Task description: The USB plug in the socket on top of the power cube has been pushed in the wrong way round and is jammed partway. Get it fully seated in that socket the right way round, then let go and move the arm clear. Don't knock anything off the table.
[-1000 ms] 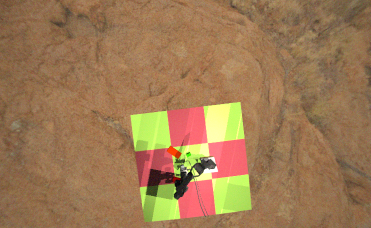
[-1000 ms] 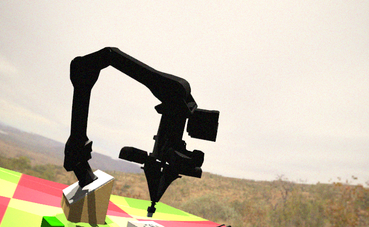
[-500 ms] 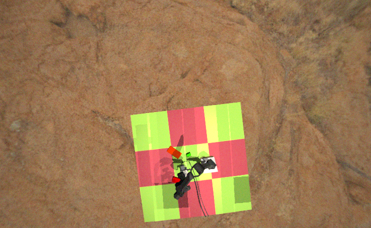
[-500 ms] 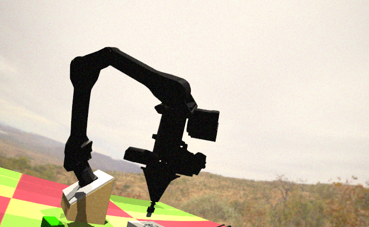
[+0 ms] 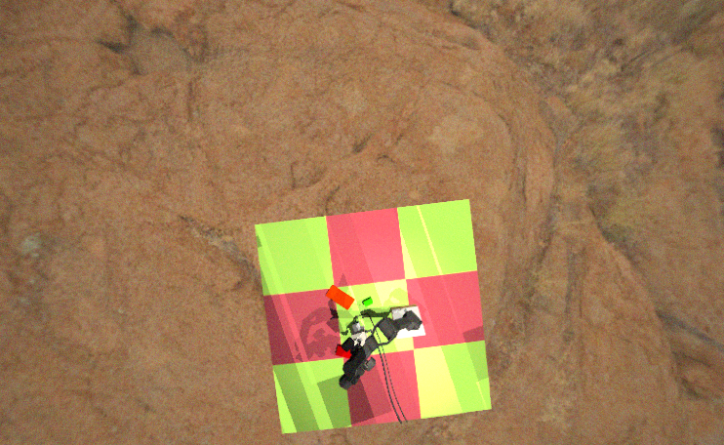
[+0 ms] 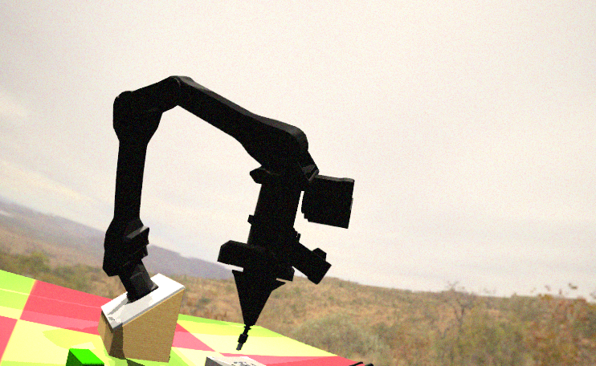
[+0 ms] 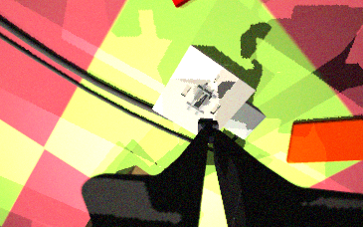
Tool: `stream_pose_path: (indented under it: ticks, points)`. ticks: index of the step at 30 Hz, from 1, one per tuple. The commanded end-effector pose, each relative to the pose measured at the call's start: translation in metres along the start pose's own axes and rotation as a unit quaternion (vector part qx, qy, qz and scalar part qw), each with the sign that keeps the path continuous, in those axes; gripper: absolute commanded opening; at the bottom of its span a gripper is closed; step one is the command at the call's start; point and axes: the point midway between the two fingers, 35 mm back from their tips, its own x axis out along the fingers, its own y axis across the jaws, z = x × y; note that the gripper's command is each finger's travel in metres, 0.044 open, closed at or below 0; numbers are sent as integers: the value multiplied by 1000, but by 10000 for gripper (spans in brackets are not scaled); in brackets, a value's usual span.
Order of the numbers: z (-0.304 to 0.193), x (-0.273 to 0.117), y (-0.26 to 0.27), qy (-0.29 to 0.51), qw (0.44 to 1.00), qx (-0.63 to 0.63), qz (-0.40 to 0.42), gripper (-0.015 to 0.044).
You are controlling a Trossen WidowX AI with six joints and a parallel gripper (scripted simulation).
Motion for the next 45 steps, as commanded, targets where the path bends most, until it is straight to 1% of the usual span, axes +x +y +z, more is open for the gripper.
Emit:
stream_pose_path:
  ticks: [1, 9, 18, 26, 35, 38, 45]
  points:
    - [0, 0, 0, 0, 999, -47, 0, 0]
    - [0, 0, 0, 0, 989, -151, 0, 0]
    - [0, 0, 0, 0, 964, -266, 0, 0]
    - [0, 0, 0, 0, 931, -366, 0, 0]
    - [0, 0, 0, 0, 881, -472, 0, 0]
    - [0, 0, 0, 0, 871, -491, 0, 0]
    - [0, 0, 0, 0, 871, -491, 0, 0]
